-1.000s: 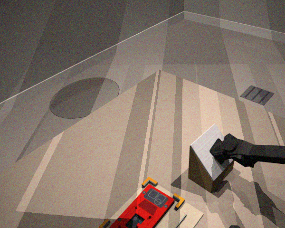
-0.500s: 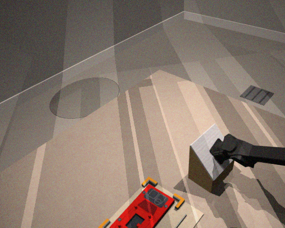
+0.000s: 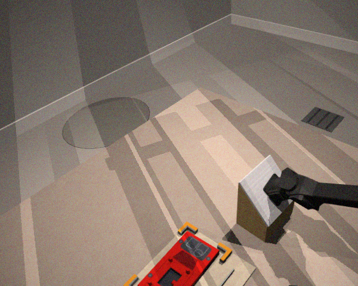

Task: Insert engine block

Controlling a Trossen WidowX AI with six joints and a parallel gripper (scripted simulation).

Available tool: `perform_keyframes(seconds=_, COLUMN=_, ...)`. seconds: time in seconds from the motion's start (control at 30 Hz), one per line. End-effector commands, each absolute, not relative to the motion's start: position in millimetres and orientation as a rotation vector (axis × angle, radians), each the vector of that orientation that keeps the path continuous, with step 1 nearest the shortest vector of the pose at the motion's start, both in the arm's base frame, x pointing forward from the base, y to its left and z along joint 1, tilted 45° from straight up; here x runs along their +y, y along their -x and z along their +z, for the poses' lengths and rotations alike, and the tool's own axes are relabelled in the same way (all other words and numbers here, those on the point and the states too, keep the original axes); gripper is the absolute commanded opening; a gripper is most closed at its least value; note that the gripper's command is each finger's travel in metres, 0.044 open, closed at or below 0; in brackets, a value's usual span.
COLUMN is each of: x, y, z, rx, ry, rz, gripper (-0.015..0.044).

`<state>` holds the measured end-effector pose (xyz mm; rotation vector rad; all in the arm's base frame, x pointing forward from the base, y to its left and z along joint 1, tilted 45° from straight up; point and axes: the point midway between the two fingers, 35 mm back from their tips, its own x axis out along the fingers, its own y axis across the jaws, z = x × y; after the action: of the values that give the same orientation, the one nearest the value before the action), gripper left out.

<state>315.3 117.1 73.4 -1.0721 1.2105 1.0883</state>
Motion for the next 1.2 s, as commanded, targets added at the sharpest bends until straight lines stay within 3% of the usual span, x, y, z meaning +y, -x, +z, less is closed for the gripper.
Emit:
perform_keyframes(seconds=0.0, x=117.4, y=-315.5, z=73.7, rx=1.208, ry=1.072, rz=1.088, gripper=0.044)
perform_keyframes(seconds=0.47, x=116.9, y=-314.3, z=118.3, rx=1.208, ry=1.068, rz=1.093, gripper=0.044)
perform_keyframes(seconds=1.17, x=116.6, y=-315.2, z=115.6, rx=1.211, ry=1.069, rz=1.088, gripper=0.044)
